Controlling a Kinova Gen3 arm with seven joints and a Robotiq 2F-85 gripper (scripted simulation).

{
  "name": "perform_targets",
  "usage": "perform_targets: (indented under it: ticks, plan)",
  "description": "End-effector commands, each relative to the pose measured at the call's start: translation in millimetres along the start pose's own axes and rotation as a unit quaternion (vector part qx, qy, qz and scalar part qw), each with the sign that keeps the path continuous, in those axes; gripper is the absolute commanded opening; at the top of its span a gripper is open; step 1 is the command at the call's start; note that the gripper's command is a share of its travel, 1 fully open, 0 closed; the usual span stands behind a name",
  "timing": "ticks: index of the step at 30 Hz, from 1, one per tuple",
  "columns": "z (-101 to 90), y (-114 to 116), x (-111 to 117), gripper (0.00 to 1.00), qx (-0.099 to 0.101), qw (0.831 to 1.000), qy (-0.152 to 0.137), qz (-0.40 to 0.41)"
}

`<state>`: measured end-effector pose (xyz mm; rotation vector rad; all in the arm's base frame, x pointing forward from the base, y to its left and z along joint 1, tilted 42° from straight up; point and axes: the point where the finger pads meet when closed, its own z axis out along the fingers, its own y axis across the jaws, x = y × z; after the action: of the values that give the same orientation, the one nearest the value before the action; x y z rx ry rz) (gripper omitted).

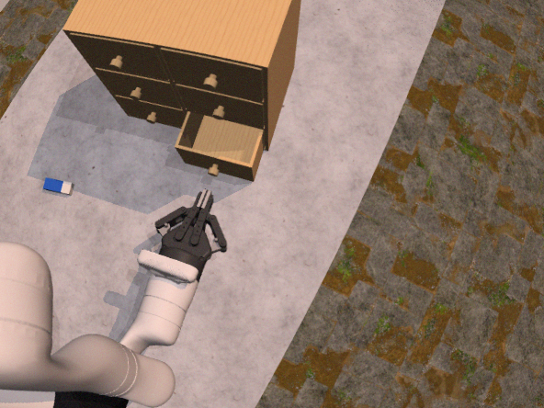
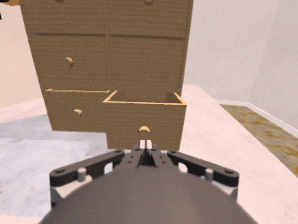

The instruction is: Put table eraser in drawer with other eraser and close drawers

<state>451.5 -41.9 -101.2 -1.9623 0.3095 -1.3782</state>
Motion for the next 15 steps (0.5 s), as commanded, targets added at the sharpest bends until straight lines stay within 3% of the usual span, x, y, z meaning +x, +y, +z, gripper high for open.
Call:
perform_targets:
  ticks: [1,15]
  plan:
    - [5.4,1.6,2.3,0.0,-0.002,1.0,-0.002,0.002]
    - [21.1,2.0,8.3,0.0,-0.002,1.0,-0.001,0.002]
